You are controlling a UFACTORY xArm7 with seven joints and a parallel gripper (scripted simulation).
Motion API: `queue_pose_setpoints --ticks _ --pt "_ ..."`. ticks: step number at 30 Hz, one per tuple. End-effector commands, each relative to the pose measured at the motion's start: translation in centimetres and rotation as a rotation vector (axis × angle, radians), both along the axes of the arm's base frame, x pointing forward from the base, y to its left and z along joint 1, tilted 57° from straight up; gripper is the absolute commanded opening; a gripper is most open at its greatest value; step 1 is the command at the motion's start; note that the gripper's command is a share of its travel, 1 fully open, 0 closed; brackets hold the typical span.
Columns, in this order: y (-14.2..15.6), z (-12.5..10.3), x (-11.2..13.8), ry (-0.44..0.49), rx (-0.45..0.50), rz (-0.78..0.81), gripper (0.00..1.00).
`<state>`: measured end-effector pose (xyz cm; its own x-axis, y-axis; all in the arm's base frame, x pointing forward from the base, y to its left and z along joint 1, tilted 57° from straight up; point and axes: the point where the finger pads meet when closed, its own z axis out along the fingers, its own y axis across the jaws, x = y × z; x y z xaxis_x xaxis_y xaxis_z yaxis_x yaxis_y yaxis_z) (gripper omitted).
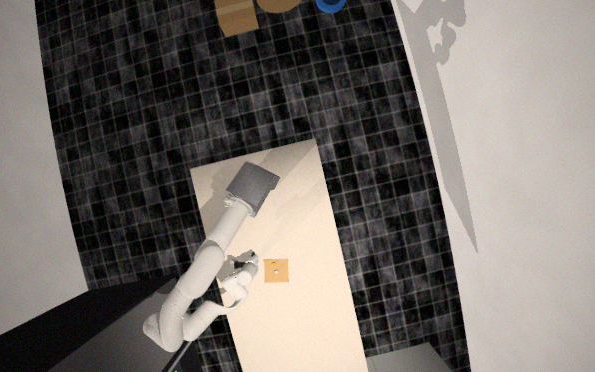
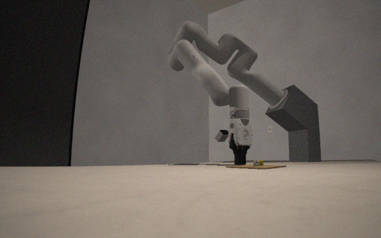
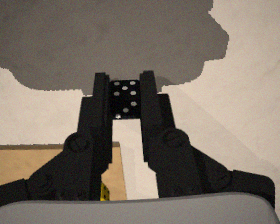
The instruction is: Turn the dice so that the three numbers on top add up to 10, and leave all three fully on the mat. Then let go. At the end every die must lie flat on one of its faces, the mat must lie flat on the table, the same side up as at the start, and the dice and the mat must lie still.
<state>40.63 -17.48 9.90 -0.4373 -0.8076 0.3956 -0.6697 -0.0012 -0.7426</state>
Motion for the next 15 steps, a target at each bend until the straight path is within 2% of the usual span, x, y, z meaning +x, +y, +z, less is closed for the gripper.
queue_pose_setpoints --ticks 1,7,15 --pt "0.1 0.0 0.0 0.0 0.001 0.001 0.11" --pt "0.6 0.5 -0.5 0.0 0.001 0.001 0.11" --pt "3.7 3.3 -3.7 0.0 0.001 0.001 0.11"
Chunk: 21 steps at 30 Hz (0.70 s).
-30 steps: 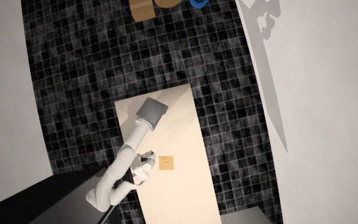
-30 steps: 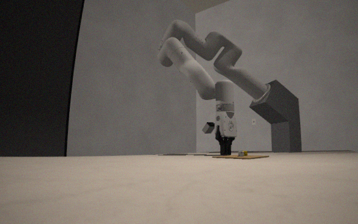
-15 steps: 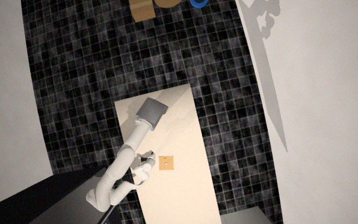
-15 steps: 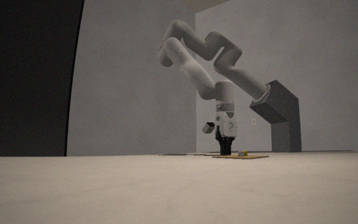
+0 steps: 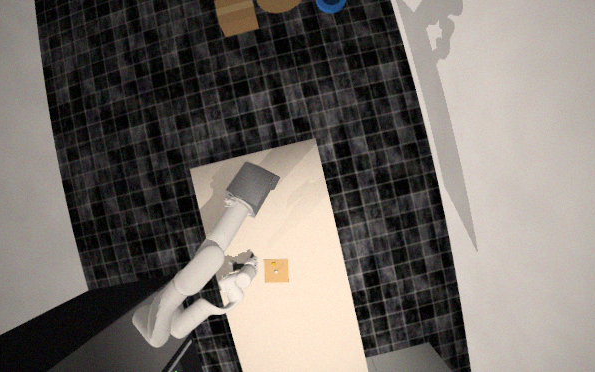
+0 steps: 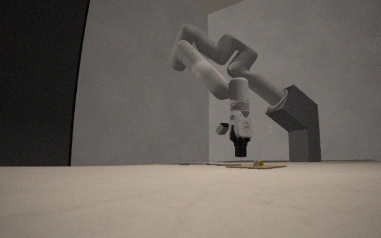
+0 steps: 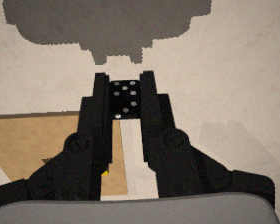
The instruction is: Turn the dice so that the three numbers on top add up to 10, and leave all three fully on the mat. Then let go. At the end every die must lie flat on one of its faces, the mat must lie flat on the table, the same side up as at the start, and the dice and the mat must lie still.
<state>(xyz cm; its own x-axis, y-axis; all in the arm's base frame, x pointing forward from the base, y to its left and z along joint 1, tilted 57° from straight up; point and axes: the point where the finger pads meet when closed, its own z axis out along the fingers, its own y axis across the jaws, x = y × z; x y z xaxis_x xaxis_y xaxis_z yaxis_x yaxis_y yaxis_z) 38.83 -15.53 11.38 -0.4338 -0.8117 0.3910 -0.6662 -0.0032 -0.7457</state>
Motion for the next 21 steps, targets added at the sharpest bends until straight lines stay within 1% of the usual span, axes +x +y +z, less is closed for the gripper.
queue_pose_setpoints --ticks 1,10,21 --pt "2.1 2.2 -2.3 0.005 -0.002 -0.005 0.11" --pt "3.9 3.8 -4.1 0.005 -0.002 -0.005 0.11" --pt "4.0 3.9 -4.2 0.005 -0.002 -0.005 0.11"
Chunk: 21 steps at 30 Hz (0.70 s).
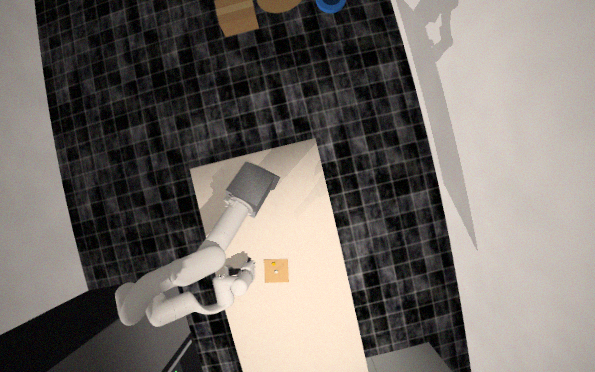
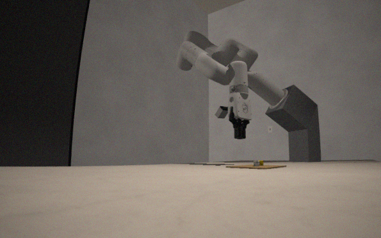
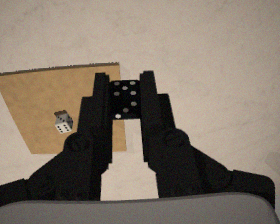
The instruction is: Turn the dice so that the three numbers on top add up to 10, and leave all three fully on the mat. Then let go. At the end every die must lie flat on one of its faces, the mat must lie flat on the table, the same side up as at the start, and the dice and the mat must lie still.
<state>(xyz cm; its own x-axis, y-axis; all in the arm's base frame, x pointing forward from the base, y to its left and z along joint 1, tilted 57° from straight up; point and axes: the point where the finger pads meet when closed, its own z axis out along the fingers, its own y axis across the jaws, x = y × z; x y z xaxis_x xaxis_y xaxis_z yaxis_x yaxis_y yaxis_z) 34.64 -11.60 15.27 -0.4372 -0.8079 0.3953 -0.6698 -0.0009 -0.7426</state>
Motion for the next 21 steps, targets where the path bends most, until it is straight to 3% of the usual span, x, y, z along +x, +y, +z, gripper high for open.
queue_pose_setpoints --ticks 1,5,15,18,21 --pt "0.1 0.0 0.0 0.0 0.001 0.001 0.11" --pt "0.2 0.3 0.5 -0.029 0.03 -0.029 0.11" --pt "1.6 2.0 4.6 -0.25 0.248 -0.246 0.11" --pt "1.7 2.0 4.7 -0.259 0.258 -0.254 0.11" --pt "2.8 2.6 6.4 -0.351 0.348 -0.339 0.11"
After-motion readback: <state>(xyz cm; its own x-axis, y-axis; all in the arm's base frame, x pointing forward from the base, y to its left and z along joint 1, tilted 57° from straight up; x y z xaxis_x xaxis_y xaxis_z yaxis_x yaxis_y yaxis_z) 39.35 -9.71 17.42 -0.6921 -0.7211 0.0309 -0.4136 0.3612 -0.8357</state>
